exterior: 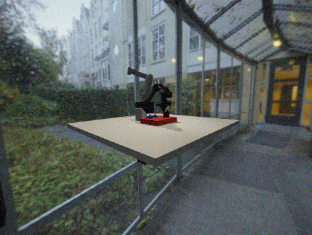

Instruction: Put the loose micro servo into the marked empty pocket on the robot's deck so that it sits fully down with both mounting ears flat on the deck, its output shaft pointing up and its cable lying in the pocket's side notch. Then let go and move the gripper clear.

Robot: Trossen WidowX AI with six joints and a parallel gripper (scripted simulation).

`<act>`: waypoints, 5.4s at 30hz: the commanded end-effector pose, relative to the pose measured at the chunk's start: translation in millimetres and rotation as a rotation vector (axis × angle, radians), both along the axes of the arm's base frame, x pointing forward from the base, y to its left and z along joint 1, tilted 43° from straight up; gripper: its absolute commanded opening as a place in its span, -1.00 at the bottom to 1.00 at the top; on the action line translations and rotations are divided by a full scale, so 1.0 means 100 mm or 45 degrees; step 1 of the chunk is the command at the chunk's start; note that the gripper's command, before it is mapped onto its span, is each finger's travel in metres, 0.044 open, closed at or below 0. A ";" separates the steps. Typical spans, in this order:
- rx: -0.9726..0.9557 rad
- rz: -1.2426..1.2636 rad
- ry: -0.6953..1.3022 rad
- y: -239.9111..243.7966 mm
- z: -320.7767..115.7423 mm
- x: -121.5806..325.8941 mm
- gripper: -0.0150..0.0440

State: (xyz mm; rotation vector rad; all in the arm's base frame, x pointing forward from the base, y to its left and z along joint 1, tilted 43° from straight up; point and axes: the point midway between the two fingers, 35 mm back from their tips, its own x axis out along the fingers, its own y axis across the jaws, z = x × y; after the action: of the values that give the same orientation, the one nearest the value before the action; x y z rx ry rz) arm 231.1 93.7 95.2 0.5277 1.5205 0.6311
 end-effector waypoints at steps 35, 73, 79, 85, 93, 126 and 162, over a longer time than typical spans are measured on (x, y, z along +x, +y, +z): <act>0.005 0.003 0.007 0.16 -0.41 0.00 -0.49; 0.003 0.004 0.008 -0.30 -0.83 0.02 -0.49; 0.006 0.004 0.008 -0.36 -0.89 0.01 -0.49; 0.006 0.004 0.008 -0.37 -0.89 0.01 -0.49; 0.005 0.003 0.006 -0.57 -0.67 0.04 -0.49; 0.011 0.118 -0.098 -0.75 -0.19 0.50 1.00; 0.013 0.118 -0.099 -0.50 -0.45 0.47 0.04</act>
State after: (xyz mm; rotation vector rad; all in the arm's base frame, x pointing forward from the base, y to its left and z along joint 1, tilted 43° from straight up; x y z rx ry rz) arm 278.1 42.6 50.0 0.4297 1.4756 0.7242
